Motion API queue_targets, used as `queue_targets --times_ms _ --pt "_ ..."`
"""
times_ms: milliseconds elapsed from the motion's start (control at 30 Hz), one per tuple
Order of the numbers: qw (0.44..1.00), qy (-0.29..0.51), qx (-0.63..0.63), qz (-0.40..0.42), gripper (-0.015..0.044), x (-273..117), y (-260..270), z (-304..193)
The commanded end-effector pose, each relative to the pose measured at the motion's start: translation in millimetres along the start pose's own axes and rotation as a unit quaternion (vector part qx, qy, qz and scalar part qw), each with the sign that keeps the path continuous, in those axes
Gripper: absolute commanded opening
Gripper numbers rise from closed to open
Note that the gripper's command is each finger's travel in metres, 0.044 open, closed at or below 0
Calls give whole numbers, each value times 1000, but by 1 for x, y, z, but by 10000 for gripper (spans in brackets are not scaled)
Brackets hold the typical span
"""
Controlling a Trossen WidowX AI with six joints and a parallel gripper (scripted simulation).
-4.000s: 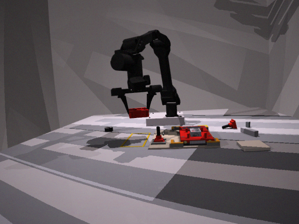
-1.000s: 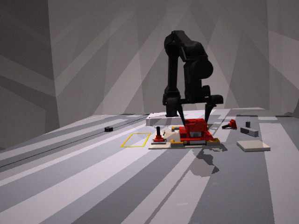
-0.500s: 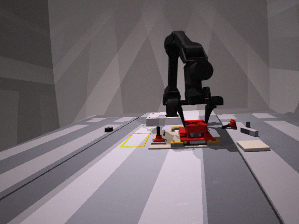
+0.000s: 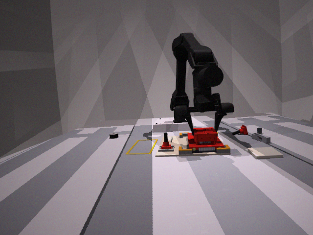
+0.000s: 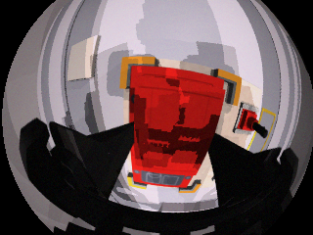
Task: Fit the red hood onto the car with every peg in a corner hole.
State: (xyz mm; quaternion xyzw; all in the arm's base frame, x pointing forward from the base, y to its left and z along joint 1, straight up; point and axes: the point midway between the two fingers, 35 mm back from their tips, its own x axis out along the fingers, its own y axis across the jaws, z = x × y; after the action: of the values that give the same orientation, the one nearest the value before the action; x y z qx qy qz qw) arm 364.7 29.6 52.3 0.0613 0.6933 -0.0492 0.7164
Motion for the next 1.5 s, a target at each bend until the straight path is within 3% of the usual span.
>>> queue_targets --times_ms 0,700,1267,1467 --pt "1000 -1 1 0 0 2 0 0" --pt "1000 0 0 0 0 7 0 0" --pt "1000 0 0 0 440 8 0 0" --pt "1000 1 0 -1 440 -11 1 2"
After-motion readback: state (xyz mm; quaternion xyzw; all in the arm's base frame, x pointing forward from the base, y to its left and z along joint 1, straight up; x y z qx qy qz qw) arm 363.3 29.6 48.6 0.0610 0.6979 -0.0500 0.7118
